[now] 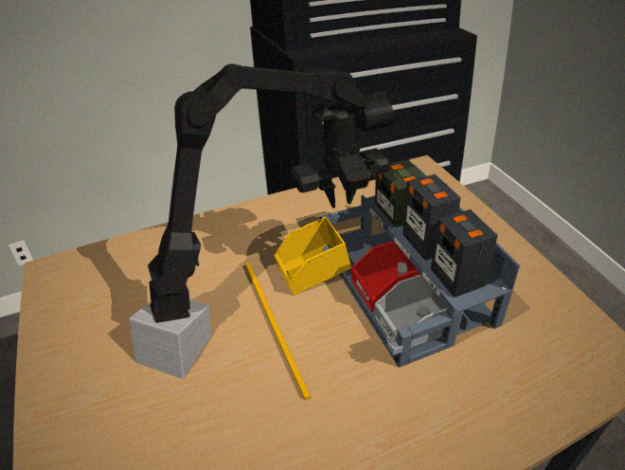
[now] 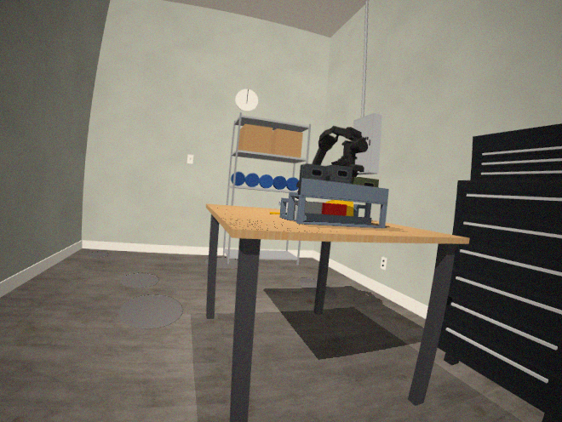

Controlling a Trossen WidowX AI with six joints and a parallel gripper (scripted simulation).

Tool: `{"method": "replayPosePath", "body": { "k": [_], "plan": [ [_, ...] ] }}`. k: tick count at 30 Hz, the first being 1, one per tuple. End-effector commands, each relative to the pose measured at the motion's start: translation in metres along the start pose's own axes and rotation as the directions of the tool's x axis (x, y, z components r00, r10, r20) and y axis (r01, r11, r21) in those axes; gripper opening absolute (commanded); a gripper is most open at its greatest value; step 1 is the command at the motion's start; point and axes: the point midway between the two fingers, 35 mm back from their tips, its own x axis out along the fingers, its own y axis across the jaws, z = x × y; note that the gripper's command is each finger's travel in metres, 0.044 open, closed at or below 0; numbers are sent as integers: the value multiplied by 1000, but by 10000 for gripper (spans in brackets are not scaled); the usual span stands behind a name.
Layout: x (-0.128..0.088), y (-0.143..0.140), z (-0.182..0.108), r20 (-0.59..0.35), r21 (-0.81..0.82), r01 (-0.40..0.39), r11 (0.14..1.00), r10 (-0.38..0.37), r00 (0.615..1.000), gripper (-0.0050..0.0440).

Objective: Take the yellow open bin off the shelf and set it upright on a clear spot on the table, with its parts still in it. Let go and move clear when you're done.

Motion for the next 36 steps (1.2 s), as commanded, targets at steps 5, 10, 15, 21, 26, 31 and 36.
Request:
{"method": "replayPosePath", "body": {
  "k": [5,10,15,21,26,31,36],
  "plan": [
    [-4,-6,-2,-4,-8,-24,1000,24,1000,150],
    [-4,-6,-2,-4,-8,-24,1000,24,1000,150],
    [-4,-6,-2,-4,-8,-24,1000,24,1000,150],
    [-3,-10,-2,-4,-8,-23,1000,23,1000,150],
    [-3,-10,-2,-4,-8,-23,1000,23,1000,150],
    [-3,-10,-2,-4,-8,-23,1000,23,1000,150],
    [-3,-11,-2,-3,-8,-23,1000,23,1000,150]
  ]
}}
